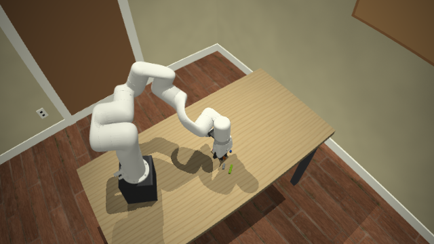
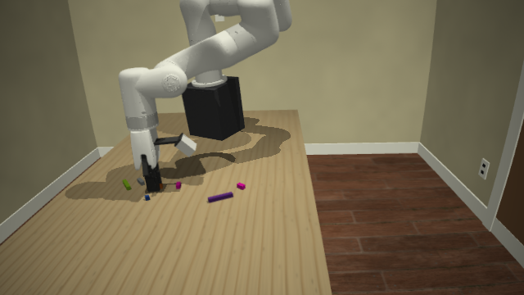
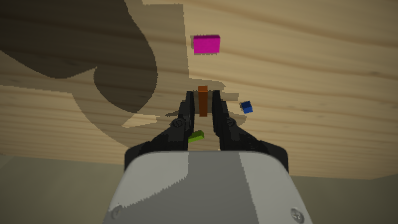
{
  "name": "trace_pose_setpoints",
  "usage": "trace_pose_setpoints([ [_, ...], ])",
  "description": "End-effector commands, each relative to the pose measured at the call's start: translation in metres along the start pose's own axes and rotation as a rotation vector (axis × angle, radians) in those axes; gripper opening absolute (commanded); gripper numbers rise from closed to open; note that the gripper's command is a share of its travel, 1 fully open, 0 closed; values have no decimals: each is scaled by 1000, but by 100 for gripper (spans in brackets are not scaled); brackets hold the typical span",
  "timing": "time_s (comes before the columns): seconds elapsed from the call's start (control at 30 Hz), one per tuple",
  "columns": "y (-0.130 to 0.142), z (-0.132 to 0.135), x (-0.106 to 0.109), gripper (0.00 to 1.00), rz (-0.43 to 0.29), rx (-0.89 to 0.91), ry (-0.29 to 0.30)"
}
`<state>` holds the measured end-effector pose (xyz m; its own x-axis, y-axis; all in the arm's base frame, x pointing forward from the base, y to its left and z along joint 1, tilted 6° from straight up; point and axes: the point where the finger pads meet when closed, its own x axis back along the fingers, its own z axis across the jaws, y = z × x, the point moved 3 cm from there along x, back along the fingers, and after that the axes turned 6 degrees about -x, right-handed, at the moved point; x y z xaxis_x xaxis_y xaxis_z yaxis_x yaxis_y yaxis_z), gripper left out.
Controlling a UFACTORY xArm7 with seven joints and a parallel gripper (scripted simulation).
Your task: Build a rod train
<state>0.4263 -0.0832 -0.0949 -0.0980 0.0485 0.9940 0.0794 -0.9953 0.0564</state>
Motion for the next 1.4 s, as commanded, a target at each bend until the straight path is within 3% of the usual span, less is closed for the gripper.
trace_pose_setpoints([
  [0.0, 0, 1, 1, 24, -1, 0, 3],
  [0.6, 0, 1, 1, 24, -1, 0, 3],
  [0.63, 0, 1, 1, 4, -1, 0, 3],
  [1.37, 0, 1, 1, 4, -1, 0, 3],
])
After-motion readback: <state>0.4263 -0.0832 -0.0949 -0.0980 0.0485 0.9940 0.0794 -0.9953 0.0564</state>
